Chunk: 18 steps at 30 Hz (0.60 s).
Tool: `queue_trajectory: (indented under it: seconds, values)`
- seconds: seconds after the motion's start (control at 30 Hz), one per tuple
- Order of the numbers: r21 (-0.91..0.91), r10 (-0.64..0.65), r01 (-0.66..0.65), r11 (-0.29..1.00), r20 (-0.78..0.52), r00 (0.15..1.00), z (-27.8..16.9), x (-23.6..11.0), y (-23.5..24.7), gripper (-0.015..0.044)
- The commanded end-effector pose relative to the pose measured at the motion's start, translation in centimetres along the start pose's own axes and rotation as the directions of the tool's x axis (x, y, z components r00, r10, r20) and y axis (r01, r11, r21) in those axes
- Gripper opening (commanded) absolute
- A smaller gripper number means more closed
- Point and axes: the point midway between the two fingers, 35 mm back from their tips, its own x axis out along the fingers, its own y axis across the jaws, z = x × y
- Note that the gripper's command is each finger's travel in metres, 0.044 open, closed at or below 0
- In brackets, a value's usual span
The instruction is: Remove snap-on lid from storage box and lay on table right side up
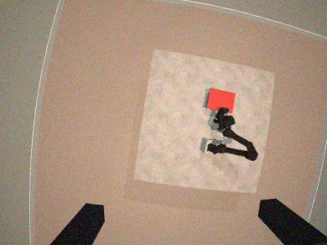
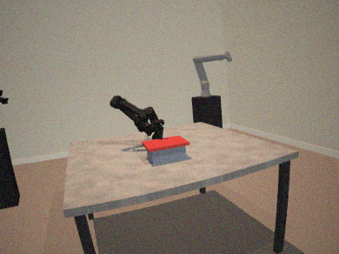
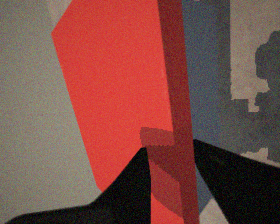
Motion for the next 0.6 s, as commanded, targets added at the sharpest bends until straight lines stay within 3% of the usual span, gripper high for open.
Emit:
queue_trajectory:
  seconds: [0.0,0.57]
  values:
    - [0.002,0.008,-0.008,1.000,0.000,1.000,-0.02,-0.28,0.30,0.0000]
    - [0.002,0.008,-0.008,1.000,-0.001,1.000,-0.03,-0.54,0.53,0.0000]
